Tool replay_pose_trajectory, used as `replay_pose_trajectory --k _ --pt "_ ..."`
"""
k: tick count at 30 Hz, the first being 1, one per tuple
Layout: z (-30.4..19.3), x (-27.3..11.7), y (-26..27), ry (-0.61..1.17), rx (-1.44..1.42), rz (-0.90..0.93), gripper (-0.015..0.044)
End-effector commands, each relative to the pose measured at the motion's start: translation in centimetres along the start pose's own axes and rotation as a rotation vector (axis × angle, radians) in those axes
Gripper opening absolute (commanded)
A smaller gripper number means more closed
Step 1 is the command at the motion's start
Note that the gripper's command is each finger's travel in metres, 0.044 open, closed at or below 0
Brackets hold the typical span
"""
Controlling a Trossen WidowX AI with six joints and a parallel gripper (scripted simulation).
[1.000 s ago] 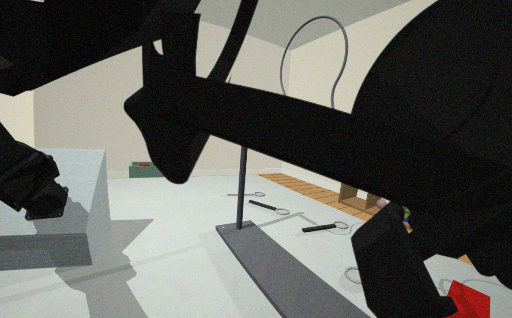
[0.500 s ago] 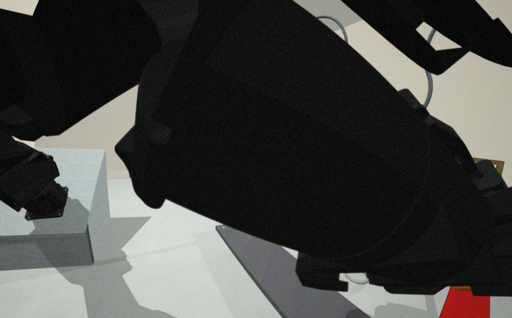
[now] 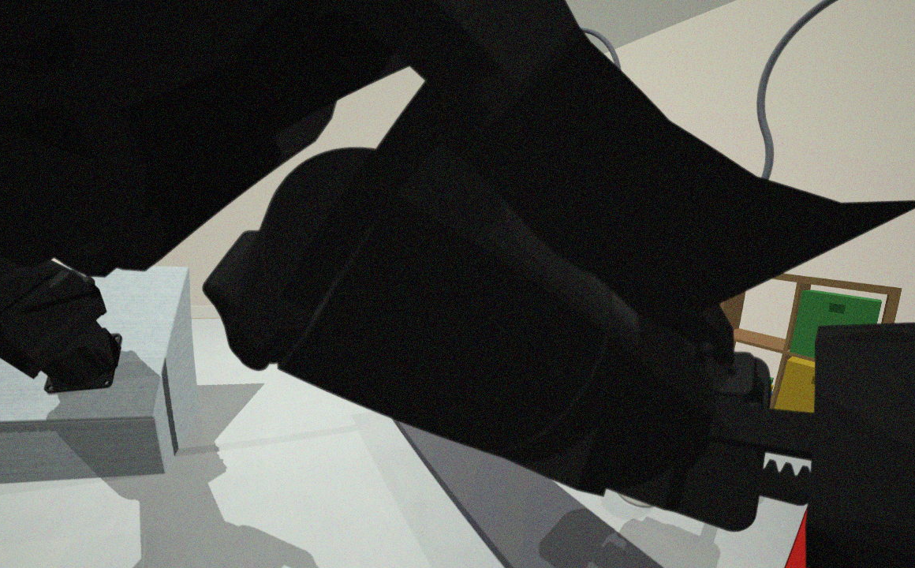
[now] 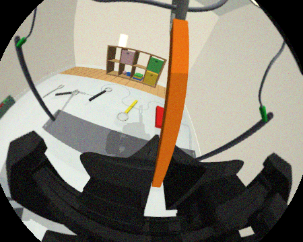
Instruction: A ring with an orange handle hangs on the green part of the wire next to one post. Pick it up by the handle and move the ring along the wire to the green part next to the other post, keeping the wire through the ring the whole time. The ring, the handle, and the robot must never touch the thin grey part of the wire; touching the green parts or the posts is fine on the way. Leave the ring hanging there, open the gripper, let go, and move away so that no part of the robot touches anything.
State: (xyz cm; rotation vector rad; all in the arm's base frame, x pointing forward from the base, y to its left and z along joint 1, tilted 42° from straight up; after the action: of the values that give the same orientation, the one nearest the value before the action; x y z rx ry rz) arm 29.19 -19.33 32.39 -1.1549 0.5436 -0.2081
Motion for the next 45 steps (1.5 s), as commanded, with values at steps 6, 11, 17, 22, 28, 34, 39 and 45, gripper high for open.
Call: replay_pose_trajectory --k 6,11,17,22,28,34,39,45 --pt "0.4 0.0 1.9 -0.019 0.136 0.085 -0.0150" --pt "0.6 0.0 2.7 -0.025 0.185 0.114 -0.0150" --pt "0.9 -0.1 3.4 -0.030 0.219 0.135 -0.0150" --pt "1.1 -0.2 4.0 -0.033 0.237 0.147 -0.0150" --pt "1.4 -0.2 4.6 -0.036 0.252 0.158 -0.0150" --pt "1.6 -0.3 5.3 -0.039 0.271 0.171 -0.0150" --pt "1.9 -0.4 5.9 -0.043 0.296 0.187 -0.0150" --pt "2.2 -0.5 6.7 -0.050 0.345 0.215 -0.0150"
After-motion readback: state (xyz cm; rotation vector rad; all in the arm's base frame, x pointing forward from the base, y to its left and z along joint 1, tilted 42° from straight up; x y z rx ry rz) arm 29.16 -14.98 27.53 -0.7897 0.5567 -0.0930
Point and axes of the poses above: the point midway between the two fingers, 35 mm back from their tips, its own x axis out along the fingers, its own y axis across the jaws, z = x × y, the point moved 10 cm from there along -x, back along the fingers, and after that the axes turned 9 degrees about -x, right-handed, at the moved point
